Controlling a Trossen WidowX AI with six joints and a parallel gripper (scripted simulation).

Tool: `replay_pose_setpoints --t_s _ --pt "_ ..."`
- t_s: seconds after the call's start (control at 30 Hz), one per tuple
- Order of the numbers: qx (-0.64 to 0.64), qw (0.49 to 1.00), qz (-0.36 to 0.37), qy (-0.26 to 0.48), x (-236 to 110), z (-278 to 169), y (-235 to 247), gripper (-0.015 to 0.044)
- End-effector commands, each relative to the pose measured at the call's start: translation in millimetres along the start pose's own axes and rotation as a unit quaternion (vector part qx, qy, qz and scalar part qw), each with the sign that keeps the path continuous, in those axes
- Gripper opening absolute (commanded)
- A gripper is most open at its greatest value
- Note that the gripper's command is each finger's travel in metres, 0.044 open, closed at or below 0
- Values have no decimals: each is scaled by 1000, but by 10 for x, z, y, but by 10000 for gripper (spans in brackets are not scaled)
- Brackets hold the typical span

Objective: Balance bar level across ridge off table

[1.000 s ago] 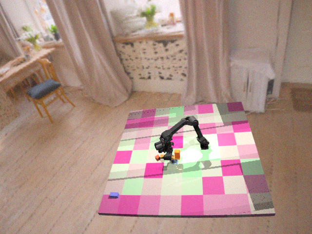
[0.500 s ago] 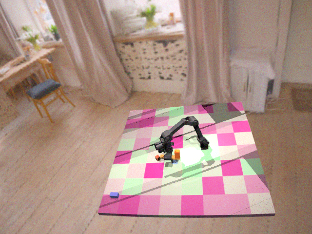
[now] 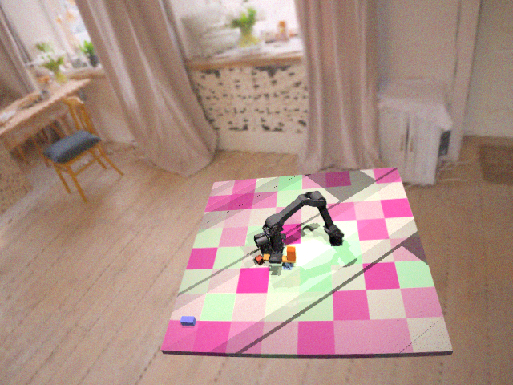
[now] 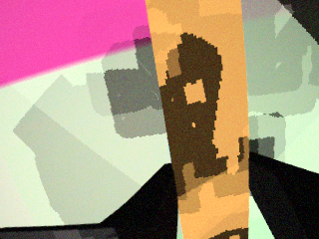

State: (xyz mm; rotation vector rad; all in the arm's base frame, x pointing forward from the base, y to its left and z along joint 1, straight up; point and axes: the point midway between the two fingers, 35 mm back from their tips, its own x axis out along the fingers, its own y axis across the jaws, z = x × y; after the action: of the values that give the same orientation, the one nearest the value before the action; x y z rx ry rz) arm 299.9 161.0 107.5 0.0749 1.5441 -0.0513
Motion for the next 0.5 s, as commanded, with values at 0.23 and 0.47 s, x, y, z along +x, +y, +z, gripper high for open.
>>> replay_pose_setpoints --t_s 0.23,0.47 --pt "1 1000 0 0 27 3 1 0" --pt "1 1000 0 0 34 4 0 0"
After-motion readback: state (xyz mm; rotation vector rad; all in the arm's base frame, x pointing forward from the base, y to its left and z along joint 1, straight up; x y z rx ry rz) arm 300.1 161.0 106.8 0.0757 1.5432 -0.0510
